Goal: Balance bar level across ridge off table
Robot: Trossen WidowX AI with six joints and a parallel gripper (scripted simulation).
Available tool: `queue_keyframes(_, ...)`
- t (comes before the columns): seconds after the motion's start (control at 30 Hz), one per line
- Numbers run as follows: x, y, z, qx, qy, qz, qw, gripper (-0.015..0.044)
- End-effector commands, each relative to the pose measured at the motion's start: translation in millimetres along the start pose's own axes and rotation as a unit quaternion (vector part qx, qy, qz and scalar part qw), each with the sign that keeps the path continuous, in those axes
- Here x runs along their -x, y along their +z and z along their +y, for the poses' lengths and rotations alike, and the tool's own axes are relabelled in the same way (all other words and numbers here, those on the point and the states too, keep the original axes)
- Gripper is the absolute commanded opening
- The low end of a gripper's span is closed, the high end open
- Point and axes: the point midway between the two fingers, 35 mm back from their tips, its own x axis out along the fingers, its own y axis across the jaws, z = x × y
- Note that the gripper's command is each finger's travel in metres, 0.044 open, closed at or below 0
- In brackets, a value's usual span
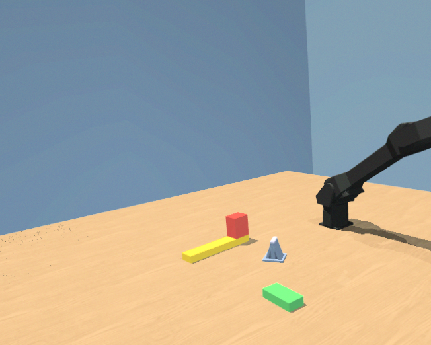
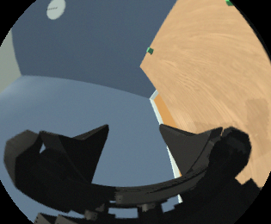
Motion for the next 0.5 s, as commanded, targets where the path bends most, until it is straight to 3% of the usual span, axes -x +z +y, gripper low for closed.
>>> queue_keyframes(0.0,0,1,0,0.001,0.0,0.0,1.0,0.0374)
queue_keyframes(0.1,-6,11,0,0.012,-0.006,-0.006,1.0,0.0315)
queue_keyframes(0.47,-43,106,-8,0.102,-0.062,-0.056,0.991,0.0315)
